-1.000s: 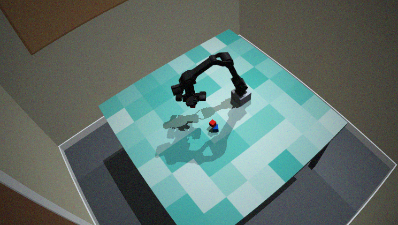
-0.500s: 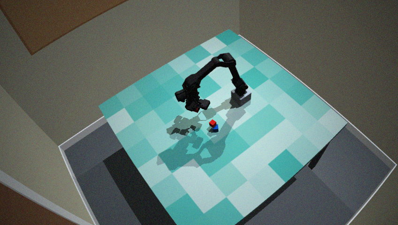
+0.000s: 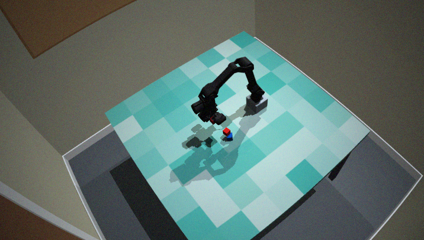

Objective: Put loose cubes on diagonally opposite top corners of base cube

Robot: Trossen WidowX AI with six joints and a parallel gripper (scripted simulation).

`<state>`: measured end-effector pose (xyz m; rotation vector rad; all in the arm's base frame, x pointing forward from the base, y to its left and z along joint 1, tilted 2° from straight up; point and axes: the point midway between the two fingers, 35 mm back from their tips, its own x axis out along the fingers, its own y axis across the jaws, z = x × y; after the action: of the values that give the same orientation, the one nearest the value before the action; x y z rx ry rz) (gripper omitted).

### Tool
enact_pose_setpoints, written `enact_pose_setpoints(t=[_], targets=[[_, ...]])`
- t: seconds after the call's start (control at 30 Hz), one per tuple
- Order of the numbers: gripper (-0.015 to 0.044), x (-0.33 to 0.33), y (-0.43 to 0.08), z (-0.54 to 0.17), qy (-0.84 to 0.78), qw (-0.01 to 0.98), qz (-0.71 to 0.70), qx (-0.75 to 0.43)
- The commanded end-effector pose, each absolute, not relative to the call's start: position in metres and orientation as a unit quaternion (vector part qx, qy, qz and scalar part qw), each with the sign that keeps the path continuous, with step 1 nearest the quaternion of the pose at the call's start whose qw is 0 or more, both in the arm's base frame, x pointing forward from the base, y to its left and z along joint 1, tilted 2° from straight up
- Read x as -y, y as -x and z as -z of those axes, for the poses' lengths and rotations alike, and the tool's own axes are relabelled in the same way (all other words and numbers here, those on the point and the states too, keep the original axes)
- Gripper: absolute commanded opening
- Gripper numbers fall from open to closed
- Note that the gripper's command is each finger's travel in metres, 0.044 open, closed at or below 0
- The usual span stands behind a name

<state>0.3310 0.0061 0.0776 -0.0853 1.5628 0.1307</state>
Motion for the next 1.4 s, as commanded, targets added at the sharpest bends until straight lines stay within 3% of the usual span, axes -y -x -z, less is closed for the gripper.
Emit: enact_pose_setpoints(t=[0.0, 1.37], targets=[[0.0105, -0.014, -0.330, -0.080, 0.007, 0.711, -0.028, -0.702], [0.0105, -0.106, -0.293, -0.077, -0.377, 0.602, 0.350, -0.610]])
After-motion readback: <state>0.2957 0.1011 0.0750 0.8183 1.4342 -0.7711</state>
